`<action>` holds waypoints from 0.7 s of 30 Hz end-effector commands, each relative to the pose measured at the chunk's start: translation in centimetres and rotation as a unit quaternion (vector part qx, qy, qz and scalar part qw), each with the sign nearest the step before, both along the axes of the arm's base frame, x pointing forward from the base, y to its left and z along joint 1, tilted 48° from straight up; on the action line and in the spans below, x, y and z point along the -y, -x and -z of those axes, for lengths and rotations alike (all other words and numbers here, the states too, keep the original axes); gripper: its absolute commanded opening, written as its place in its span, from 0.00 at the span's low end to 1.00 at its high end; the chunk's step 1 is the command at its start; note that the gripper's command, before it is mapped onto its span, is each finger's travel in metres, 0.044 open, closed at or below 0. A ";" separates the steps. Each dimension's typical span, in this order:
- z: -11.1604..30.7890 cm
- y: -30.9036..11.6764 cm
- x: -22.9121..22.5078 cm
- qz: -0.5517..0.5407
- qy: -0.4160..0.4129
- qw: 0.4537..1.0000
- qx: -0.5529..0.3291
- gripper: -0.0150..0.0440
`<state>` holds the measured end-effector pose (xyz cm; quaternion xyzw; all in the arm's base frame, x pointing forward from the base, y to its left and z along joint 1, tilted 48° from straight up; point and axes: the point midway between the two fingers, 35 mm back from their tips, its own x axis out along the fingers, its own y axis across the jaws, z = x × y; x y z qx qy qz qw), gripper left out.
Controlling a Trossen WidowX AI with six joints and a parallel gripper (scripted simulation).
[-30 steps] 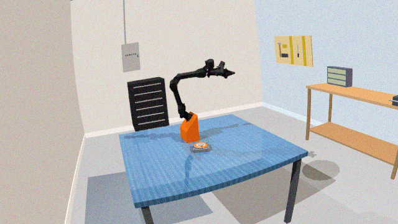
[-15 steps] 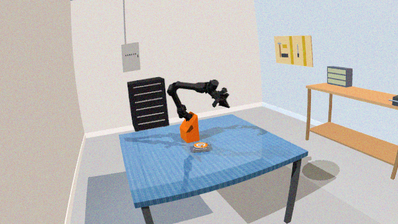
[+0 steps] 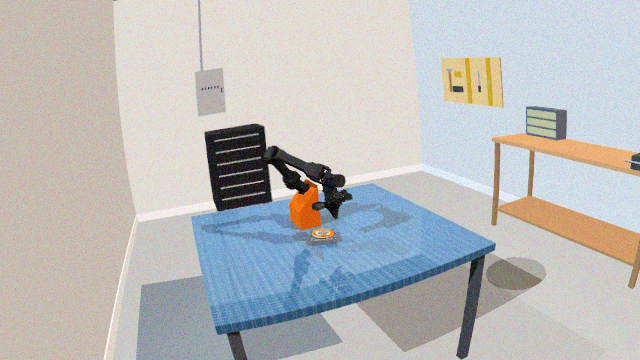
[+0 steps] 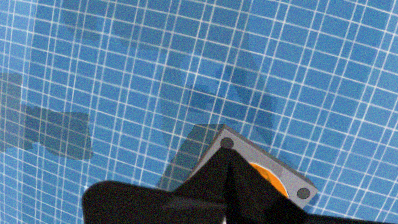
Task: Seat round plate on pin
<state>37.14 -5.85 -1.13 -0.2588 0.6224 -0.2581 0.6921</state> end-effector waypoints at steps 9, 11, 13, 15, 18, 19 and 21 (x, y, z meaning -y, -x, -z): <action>1.0 3.8 4.3 0.092 0.038 0.995 -0.022 0.25; 1.7 3.9 5.0 0.092 0.038 0.995 -0.022 0.25; 2.5 3.9 5.7 0.092 0.038 0.995 -0.022 0.25; 3.3 4.1 6.5 0.092 0.038 0.995 -0.023 0.25; 4.1 4.2 7.4 0.092 0.039 0.995 -0.023 0.25; 4.1 4.2 7.5 0.092 0.039 0.995 -0.023 0.25; 4.1 4.2 7.5 0.092 0.039 0.995 -0.023 0.25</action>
